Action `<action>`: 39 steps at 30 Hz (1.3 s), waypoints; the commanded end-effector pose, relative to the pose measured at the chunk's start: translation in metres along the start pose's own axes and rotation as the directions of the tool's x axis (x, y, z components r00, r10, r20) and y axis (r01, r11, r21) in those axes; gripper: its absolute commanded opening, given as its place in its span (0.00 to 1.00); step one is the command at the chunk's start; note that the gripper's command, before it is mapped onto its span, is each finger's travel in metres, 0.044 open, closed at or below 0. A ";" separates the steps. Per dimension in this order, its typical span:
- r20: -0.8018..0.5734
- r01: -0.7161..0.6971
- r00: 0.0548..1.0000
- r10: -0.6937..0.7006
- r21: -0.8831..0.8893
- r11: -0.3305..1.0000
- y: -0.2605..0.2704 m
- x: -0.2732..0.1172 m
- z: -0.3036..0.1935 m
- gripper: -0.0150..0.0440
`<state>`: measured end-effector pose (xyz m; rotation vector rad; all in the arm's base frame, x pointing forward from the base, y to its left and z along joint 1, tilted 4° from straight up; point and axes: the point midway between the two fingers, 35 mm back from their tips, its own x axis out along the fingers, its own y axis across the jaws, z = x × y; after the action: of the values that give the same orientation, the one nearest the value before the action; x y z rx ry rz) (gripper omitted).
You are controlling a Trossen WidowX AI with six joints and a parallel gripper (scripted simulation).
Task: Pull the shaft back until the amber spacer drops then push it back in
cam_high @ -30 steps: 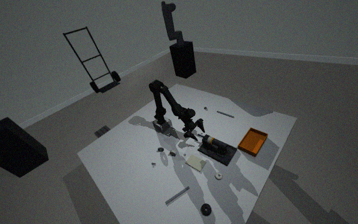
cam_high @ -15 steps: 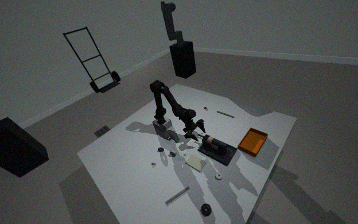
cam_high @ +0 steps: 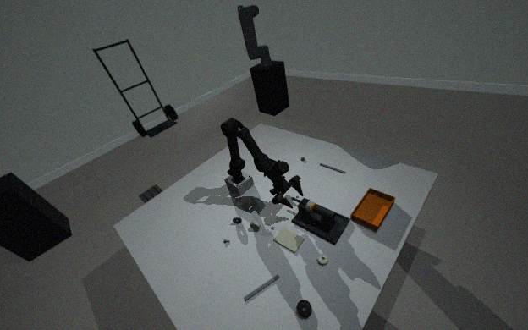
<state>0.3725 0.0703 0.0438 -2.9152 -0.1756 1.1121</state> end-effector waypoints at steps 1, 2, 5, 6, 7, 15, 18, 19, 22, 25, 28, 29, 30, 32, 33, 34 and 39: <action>-0.001 0.005 1.000 -0.005 -0.003 1.000 -0.001 0.000 0.000 1.00; -0.001 0.005 1.000 -0.005 -0.003 1.000 -0.001 0.000 0.000 1.00; -0.001 0.005 1.000 -0.005 -0.003 1.000 -0.001 0.000 -0.001 1.00; -0.001 0.005 1.000 -0.005 -0.003 1.000 -0.001 0.001 -0.001 1.00; -0.001 0.005 1.000 -0.005 -0.003 1.000 -0.001 0.002 -0.001 1.00; -0.002 0.005 1.000 -0.005 -0.003 1.000 -0.001 0.013 -0.001 1.00; -0.002 0.005 1.000 -0.005 -0.003 1.000 -0.001 0.017 -0.001 1.00; -0.002 0.005 1.000 -0.005 -0.003 1.000 -0.001 0.018 -0.001 1.00; 0.004 0.000 1.000 0.000 0.000 1.000 0.000 0.016 0.002 0.96; 0.004 0.000 1.000 0.000 0.000 1.000 0.000 0.016 0.002 0.82; 0.004 0.000 1.000 0.000 0.000 1.000 0.000 0.016 0.002 0.69; 0.004 0.000 1.000 0.000 0.000 1.000 0.000 0.016 0.002 0.64; 0.004 0.000 1.000 0.000 0.000 1.000 0.000 0.016 0.002 0.60; 0.004 0.000 1.000 0.000 0.000 1.000 0.000 0.016 0.002 0.51; 0.004 0.000 1.000 0.000 0.000 1.000 0.000 0.016 0.002 0.47; 0.004 0.000 1.000 0.000 0.000 1.000 0.000 0.016 0.002 0.42; 0.004 0.000 1.000 0.000 0.000 1.000 0.000 0.016 0.002 0.30</action>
<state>0.3837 0.0720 0.0319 -2.9142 -0.1753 1.1160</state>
